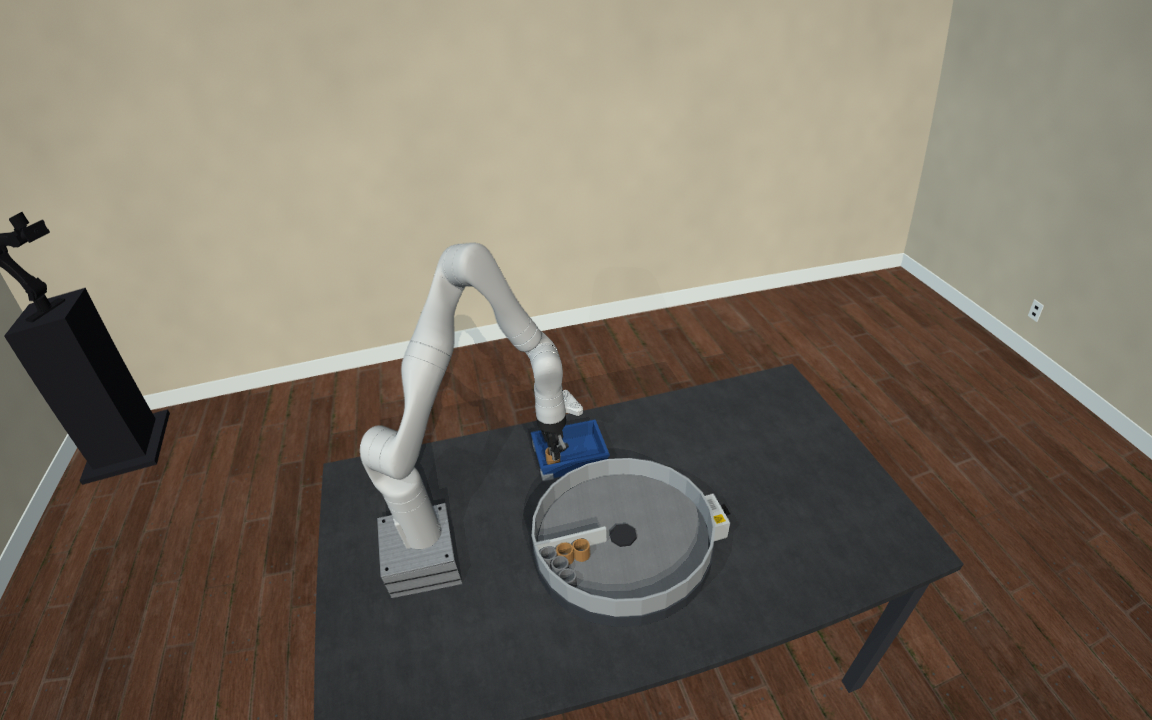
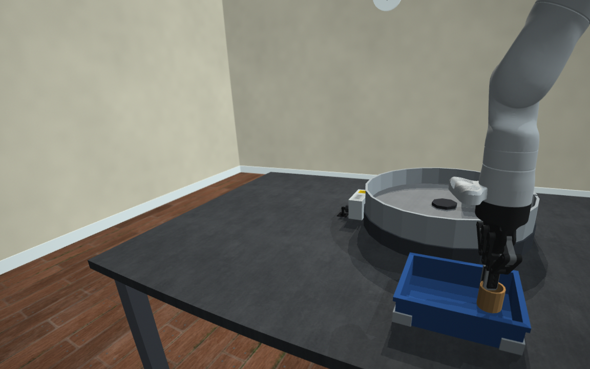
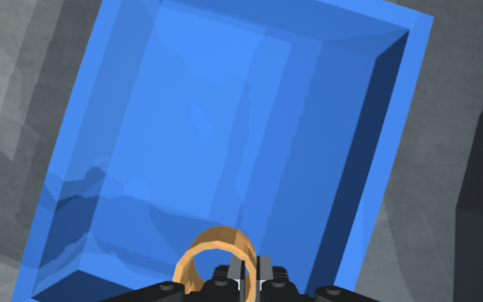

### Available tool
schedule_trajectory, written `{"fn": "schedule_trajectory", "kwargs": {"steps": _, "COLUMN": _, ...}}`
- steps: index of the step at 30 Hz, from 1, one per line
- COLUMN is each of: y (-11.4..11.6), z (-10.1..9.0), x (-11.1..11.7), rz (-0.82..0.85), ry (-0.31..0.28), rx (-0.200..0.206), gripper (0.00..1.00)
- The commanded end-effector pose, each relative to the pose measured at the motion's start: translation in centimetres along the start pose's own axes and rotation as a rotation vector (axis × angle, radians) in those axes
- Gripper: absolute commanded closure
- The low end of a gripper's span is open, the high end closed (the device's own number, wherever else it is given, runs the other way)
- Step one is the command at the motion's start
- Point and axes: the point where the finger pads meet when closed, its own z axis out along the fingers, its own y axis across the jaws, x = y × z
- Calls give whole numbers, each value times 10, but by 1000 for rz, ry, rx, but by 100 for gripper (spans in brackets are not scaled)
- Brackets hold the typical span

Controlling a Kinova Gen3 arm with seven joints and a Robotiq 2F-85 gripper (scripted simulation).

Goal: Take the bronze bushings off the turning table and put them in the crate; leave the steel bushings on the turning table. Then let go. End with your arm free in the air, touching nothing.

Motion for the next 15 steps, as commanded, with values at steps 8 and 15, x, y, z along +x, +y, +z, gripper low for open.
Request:
{"fn": "schedule_trajectory", "kwargs": {"steps": 8, "y": 0, "z": 2, "x": 0, "rz": 1, "ry": 0, "rx": 0, "gripper": 100}}
{"fn": "schedule_trajectory", "kwargs": {"steps": 15, "y": 0, "z": 2, "x": 0, "rz": 1, "ry": 0, "rx": 0, "gripper": 81}}
